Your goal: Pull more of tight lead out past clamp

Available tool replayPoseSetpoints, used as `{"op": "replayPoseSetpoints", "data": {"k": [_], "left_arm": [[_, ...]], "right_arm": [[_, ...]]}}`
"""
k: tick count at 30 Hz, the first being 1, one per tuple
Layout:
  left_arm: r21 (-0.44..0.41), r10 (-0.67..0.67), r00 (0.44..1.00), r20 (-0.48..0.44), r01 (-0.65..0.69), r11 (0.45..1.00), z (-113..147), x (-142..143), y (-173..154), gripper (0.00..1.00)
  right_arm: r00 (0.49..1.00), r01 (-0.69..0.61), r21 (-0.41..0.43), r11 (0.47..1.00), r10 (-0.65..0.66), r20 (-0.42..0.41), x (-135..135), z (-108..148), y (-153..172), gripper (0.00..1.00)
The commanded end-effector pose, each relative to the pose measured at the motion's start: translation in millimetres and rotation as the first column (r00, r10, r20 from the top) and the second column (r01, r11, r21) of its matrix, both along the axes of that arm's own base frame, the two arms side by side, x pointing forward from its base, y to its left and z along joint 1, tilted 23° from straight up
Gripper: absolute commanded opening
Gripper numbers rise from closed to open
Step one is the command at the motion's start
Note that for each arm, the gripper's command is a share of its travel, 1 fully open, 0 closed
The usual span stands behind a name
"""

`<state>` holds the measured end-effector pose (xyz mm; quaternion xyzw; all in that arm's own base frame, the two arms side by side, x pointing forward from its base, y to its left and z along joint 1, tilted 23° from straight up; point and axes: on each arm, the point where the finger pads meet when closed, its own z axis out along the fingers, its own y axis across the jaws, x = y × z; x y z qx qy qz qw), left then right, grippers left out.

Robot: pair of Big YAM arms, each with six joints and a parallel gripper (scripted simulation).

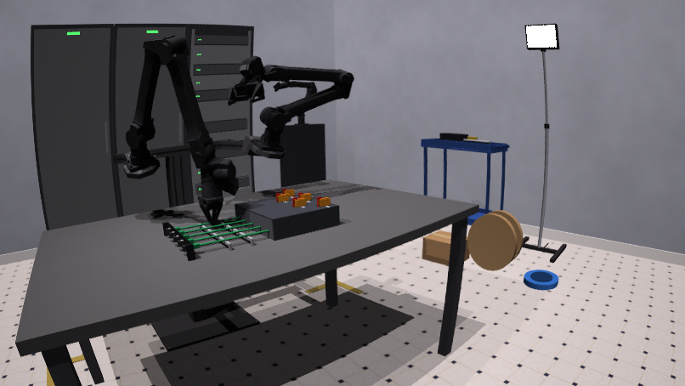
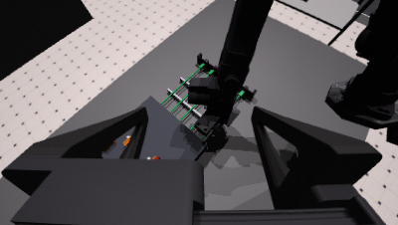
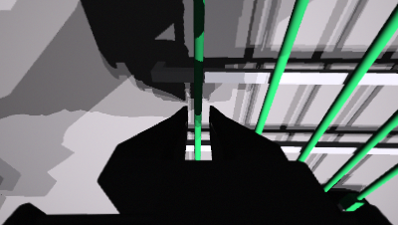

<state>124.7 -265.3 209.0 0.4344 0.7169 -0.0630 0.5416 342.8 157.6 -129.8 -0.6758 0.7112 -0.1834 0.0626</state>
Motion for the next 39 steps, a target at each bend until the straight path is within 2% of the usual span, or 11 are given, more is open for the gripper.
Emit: {"op": "replayPoseSetpoints", "data": {"k": [1,2,6,7,9,10,17,23,24,33,39], "left_arm": [[-0.02,0.002,1.0,0.0,-0.002,1.0,13,0,-6,1.0],[-0.02,0.002,1.0,0.0,-0.002,1.0,13,0,-6,1.0],[-0.02,0.002,1.0,0.0,-0.002,1.0,13,0,-6,1.0],[-0.02,0.002,1.0,0.0,-0.002,1.0,13,0,-6,1.0],[-0.02,0.002,1.0,0.0,-0.002,1.0,13,0,-6,1.0],[-0.02,0.002,1.0,0.0,-0.002,1.0,13,0,-6,1.0],[-0.02,0.002,1.0,0.0,-0.002,1.0,13,0,-6,1.0],[-0.02,0.002,1.0,0.0,-0.002,1.0,13,0,-6,1.0],[-0.02,0.002,1.0,0.0,-0.002,1.0,13,0,-6,1.0],[-0.02,0.002,1.0,0.0,-0.002,1.0,13,0,-6,1.0],[-0.02,0.002,1.0,0.0,-0.002,1.0,13,0,-6,1.0]], "right_arm": [[1.0,0.01,0.015,1.0,-0.01,0.022,12,5,0,0.19],[1.0,0.01,0.015,1.0,-0.01,0.022,12,5,0,0.15],[1.0,0.002,0.015,1.0,-0.002,0.019,6,4,3,0.15],[1.0,0.002,0.015,1.0,-0.002,0.019,6,4,3,0.11],[1.0,0.002,0.013,1.0,-0.002,0.017,5,4,3,0.11],[1.0,0.002,0.013,1.0,-0.002,0.017,5,4,3,0.06],[1.0,0.004,0.015,1.0,-0.005,0.018,4,3,2,0.0],[1.0,0.002,0.009,1.0,-0.002,0.011,2,3,1,0.0],[0.999,0.005,0.027,1.0,-0.006,0.037,8,10,6,0.0],[0.998,-0.015,0.042,0.999,0.013,0.054,8,28,21,0.0],[0.999,-0.012,0.036,0.999,0.011,0.045,1,34,19,0.0]]}}
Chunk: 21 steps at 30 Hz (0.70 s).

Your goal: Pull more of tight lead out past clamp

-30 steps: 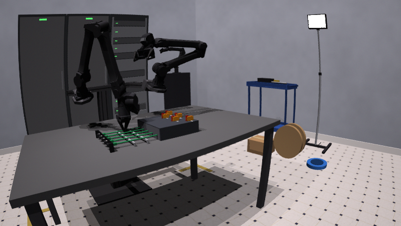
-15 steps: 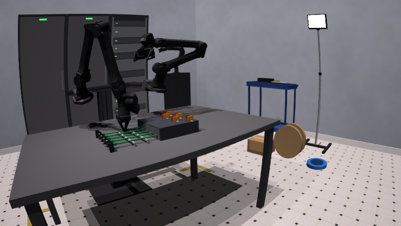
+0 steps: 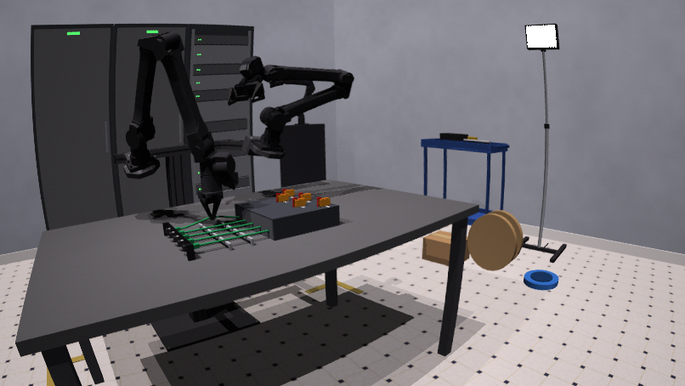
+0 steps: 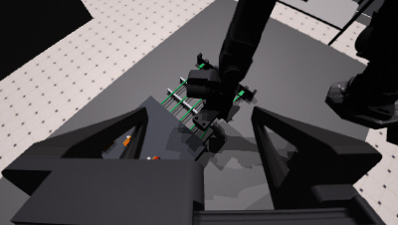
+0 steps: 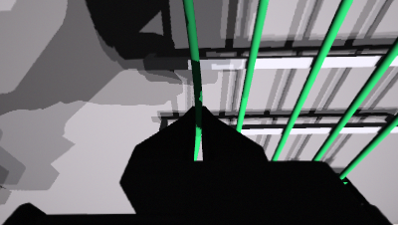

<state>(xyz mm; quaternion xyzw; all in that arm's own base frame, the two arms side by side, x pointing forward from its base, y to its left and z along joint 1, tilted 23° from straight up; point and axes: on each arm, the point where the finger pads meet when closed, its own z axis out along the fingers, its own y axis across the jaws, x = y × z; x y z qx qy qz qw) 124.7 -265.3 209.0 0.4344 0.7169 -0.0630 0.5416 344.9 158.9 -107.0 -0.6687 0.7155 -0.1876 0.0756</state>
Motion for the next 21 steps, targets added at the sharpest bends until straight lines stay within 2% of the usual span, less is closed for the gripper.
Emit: {"op": "replayPoseSetpoints", "data": {"k": [1,5,7,16,18,19,21], "left_arm": [[-0.02,0.002,1.0,0.0,-0.002,1.0,13,0,-6,1.0],[-0.02,0.002,1.0,0.0,-0.002,1.0,13,0,-6,1.0],[-0.02,0.002,1.0,0.0,-0.002,1.0,13,0,-6,1.0],[-0.02,0.002,1.0,0.0,-0.002,1.0,13,0,-6,1.0],[-0.02,0.002,1.0,0.0,-0.002,1.0,13,0,-6,1.0],[-0.02,0.002,1.0,0.0,-0.002,1.0,13,0,-6,1.0],[-0.02,0.002,1.0,0.0,-0.002,1.0,13,0,-6,1.0]], "right_arm": [[1.0,-0.022,0.019,1.0,0.022,0.015,-3,13,17,0.0],[1.0,-0.021,0.017,1.0,0.021,0.013,-4,15,17,0.0],[1.0,-0.014,-0.002,1.0,0.014,-0.013,-15,12,9,0.0],[1.0,-0.017,0.005,1.0,0.017,-0.002,-10,13,12,0.0],[1.0,-0.017,0.005,1.0,0.017,-0.002,-10,13,12,0.23],[1.0,-0.017,0.004,1.0,0.017,-0.004,-11,12,12,0.28],[1.0,0.008,0.024,1.0,-0.008,0.013,-11,14,11,0.5]]}}
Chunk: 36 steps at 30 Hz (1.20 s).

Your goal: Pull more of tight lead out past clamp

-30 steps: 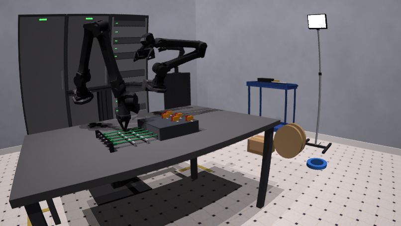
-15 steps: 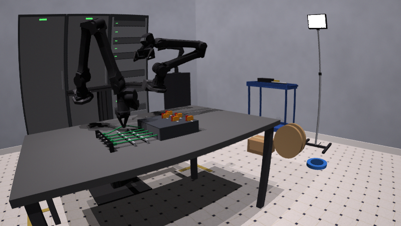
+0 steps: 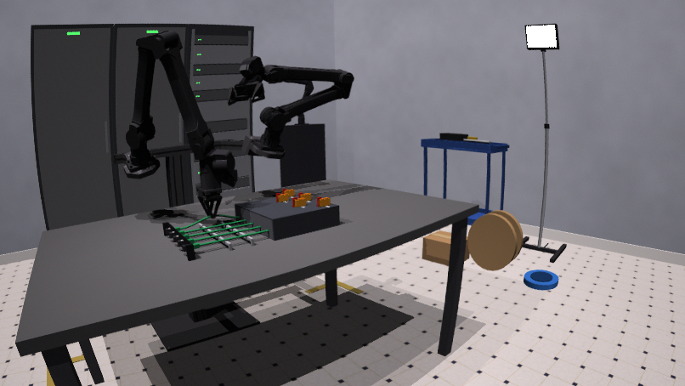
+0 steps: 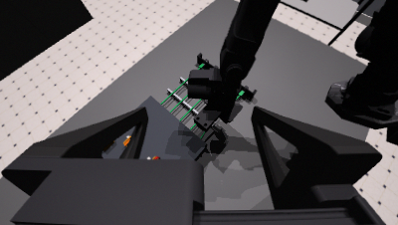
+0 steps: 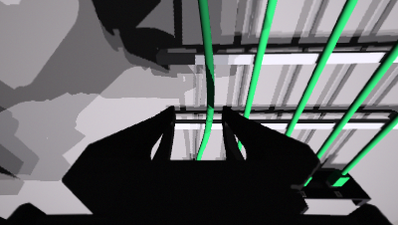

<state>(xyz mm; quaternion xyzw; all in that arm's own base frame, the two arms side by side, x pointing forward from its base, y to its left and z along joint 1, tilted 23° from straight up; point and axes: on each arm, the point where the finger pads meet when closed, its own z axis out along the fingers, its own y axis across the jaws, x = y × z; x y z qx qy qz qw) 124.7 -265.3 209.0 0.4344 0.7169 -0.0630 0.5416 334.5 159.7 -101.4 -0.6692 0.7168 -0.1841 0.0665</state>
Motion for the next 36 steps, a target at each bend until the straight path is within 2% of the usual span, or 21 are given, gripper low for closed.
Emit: {"op": "replayPoseSetpoints", "data": {"k": [1,4,5,10,12,14,17,23,26,29,33,36], "left_arm": [[-0.02,0.002,1.0,0.0,-0.002,1.0,13,0,-6,1.0],[-0.02,0.002,1.0,0.0,-0.002,1.0,13,0,-6,1.0],[-0.02,0.002,1.0,0.0,-0.002,1.0,13,0,-6,1.0],[-0.02,0.002,1.0,0.0,-0.002,1.0,13,0,-6,1.0],[-0.02,0.002,1.0,0.0,-0.002,1.0,13,0,-6,1.0],[-0.02,0.002,1.0,0.0,-0.002,1.0,13,0,-6,1.0],[-0.02,0.002,1.0,0.0,-0.002,1.0,13,0,-6,1.0],[-0.02,0.002,1.0,0.0,-0.002,1.0,13,0,-6,1.0],[-0.02,0.002,1.0,0.0,-0.002,1.0,13,0,-6,1.0],[-0.02,0.002,1.0,0.0,-0.002,1.0,13,0,-6,1.0],[-0.02,0.002,1.0,0.0,-0.002,1.0,13,0,-6,1.0],[-0.02,0.002,1.0,0.0,-0.002,1.0,13,0,-6,1.0]], "right_arm": [[0.998,0.042,0.053,0.998,-0.044,0.041,1,10,6,0.62],[0.983,0.143,0.17,0.975,-0.16,0.091,-4,24,8,0.96],[0.976,0.163,0.226,0.96,-0.191,0.108,-9,32,14,1.0],[0.928,0.251,0.425,0.869,-0.341,0.148,-22,59,17,1.0],[0.928,0.251,0.425,0.869,-0.341,0.148,-22,59,17,1.0],[0.901,0.286,0.502,0.816,-0.408,0.149,-26,69,19,1.0],[0.846,0.317,0.637,0.703,-0.513,0.145,-36,90,22,1.0],[0.769,0.312,0.781,0.541,-0.626,0.126,-49,118,25,1.0],[0.755,0.298,0.804,0.515,-0.643,0.131,-52,125,26,1.0],[0.753,0.294,0.807,0.512,-0.644,0.135,-53,126,26,1.0],[0.763,0.283,0.787,0.549,-0.626,0.162,-53,123,25,1.0],[0.764,0.283,0.787,0.548,-0.625,0.161,-54,123,25,1.0]]}}
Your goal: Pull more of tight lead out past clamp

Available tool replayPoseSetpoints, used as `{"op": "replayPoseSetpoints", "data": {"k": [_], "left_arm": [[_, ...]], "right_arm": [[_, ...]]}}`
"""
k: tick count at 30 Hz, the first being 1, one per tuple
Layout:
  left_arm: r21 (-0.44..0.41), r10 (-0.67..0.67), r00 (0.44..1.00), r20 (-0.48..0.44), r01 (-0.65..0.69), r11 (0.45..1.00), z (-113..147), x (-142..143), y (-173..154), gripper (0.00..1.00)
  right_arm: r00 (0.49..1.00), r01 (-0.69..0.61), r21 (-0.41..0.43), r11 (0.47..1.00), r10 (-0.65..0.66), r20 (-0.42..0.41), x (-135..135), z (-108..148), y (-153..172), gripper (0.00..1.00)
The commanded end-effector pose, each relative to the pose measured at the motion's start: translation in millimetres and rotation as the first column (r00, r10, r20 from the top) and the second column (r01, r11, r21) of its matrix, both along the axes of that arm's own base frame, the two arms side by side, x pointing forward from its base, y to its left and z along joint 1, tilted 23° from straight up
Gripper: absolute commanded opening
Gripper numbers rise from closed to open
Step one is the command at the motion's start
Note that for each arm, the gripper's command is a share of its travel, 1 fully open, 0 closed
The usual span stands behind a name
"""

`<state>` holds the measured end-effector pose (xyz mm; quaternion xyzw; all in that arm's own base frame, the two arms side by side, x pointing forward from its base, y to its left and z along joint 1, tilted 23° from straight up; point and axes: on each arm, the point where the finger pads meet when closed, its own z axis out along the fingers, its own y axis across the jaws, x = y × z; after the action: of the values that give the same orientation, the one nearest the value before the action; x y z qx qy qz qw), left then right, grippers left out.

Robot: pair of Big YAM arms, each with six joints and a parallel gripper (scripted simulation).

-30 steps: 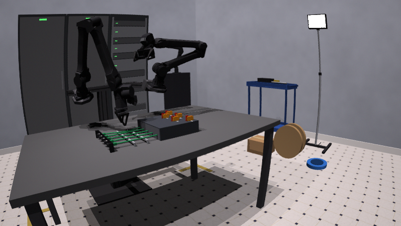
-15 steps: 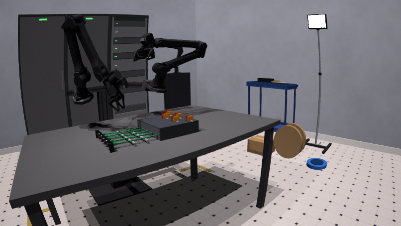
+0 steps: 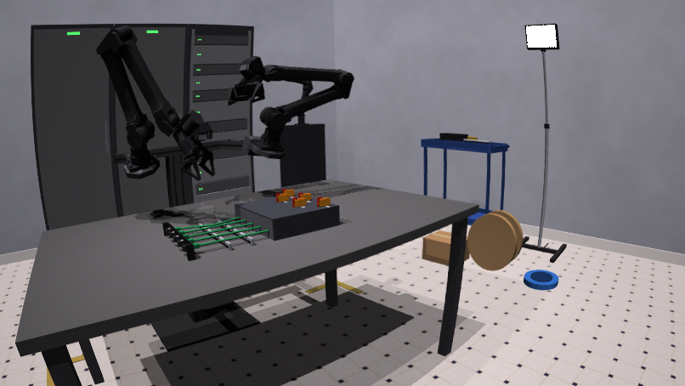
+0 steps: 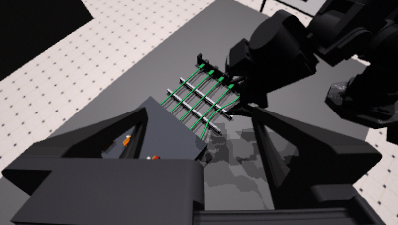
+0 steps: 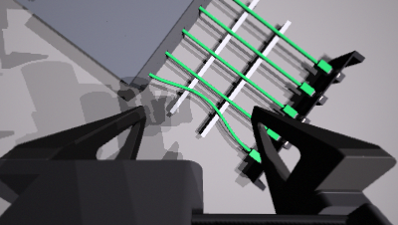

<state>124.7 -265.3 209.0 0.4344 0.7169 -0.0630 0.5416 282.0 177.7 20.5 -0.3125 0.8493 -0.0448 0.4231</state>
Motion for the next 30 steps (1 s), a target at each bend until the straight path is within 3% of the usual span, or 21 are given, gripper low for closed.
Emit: {"op": "replayPoseSetpoints", "data": {"k": [1,4,7,8,10,11,16,22,25,27,30], "left_arm": [[-0.02,0.002,1.0,0.0,-0.002,1.0,13,0,-6,1.0],[-0.012,0.006,1.0,0.012,-0.006,1.0,9,4,-7,1.0],[0.023,-0.005,1.0,0.016,0.005,1.0,-24,7,0,1.0],[0.025,-0.009,1.0,0.015,0.009,1.0,-33,8,2,1.0],[0.025,-0.009,1.0,0.015,0.009,1.0,-33,8,2,1.0],[0.028,-0.014,1.0,0.014,0.013,1.0,-43,9,4,1.0],[0.034,-0.035,0.999,0.005,0.034,0.999,-88,13,17,1.0],[0.038,-0.051,0.999,-0.001,0.051,0.998,-120,14,31,1.0],[0.03,-0.057,0.998,-0.004,0.057,0.998,-128,14,34,1.0],[0.03,-0.057,0.998,-0.004,0.057,0.998,-128,14,34,1.0],[0.003,-0.058,0.998,-0.01,0.058,0.998,-123,14,30,1.0]], "right_arm": [[1.0,-0.01,0.013,1.0,0.01,0.004,-1,1,7,1.0],[1.0,-0.023,-0.043,0.999,0.023,0.0,9,-1,2,0.66],[0.995,-0.099,-0.151,0.984,0.094,-0.037,15,-10,-2,0.32],[0.99,-0.135,-0.195,0.971,0.126,-0.062,19,-15,-3,0.32],[0.99,-0.135,-0.195,0.971,0.126,-0.062,19,-15,-3,0.32],[0.982,-0.181,-0.245,0.953,0.163,-0.094,24,-21,-4,0.32],[0.922,-0.367,-0.392,0.843,0.276,-0.271,50,-50,-10,0.32],[0.838,-0.526,-0.49,0.695,0.327,-0.436,75,-77,-16,0.32],[0.794,-0.591,-0.516,0.62,0.335,-0.507,86,-89,-18,0.32],[0.794,-0.591,-0.516,0.62,0.335,-0.507,86,-89,-18,0.32],[0.762,-0.632,-0.532,0.564,0.327,-0.558,95,-99,-19,0.32]]}}
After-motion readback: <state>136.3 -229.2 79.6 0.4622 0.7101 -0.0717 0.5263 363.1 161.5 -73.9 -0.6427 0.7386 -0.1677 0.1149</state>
